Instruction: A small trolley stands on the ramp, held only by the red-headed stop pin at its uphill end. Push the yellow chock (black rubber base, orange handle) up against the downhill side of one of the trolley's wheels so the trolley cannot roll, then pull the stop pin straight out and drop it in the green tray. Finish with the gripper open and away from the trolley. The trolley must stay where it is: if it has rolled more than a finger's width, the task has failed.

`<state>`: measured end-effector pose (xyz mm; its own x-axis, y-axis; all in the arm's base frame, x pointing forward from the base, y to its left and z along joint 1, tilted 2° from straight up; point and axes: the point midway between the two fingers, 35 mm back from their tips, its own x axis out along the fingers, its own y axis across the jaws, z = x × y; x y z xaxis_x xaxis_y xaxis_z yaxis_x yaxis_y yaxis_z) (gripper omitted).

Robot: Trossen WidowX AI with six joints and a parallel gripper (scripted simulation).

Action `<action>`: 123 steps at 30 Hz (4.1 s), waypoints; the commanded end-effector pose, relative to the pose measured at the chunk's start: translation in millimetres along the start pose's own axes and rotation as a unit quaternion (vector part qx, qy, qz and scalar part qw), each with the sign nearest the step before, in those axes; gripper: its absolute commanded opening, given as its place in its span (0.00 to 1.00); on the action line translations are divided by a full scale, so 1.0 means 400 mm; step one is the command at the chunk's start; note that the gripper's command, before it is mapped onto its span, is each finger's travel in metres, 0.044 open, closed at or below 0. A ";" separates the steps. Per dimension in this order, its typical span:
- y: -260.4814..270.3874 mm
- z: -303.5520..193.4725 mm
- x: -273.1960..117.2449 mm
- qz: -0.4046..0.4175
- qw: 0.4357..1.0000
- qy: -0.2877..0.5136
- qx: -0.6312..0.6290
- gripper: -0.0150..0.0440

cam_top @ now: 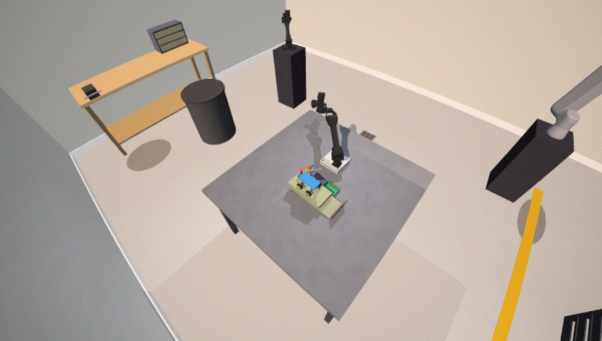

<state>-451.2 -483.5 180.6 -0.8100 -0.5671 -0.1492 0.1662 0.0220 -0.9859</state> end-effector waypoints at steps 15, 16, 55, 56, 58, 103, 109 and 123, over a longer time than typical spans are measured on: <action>0.161 0.532 -0.459 0.160 0.915 -0.247 -0.276 0.58; 0.171 0.551 -0.493 0.166 0.905 -0.262 -0.292 0.58; 0.422 0.294 -1.640 0.143 0.188 -0.625 -0.744 0.58; 0.422 0.271 -1.654 0.138 0.163 -0.627 -0.749 0.58; 0.423 0.225 -1.679 0.127 0.115 -0.631 -0.757 0.58; 0.606 0.176 -1.662 0.119 0.080 -0.632 -0.762 0.58; 0.611 0.175 -1.661 0.119 0.080 -0.632 -0.762 0.58; 0.666 0.171 -1.651 0.119 0.080 -0.632 -0.762 0.58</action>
<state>167.0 -160.5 27.8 -0.0197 -0.0195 -0.9996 -0.9499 -0.3115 0.0248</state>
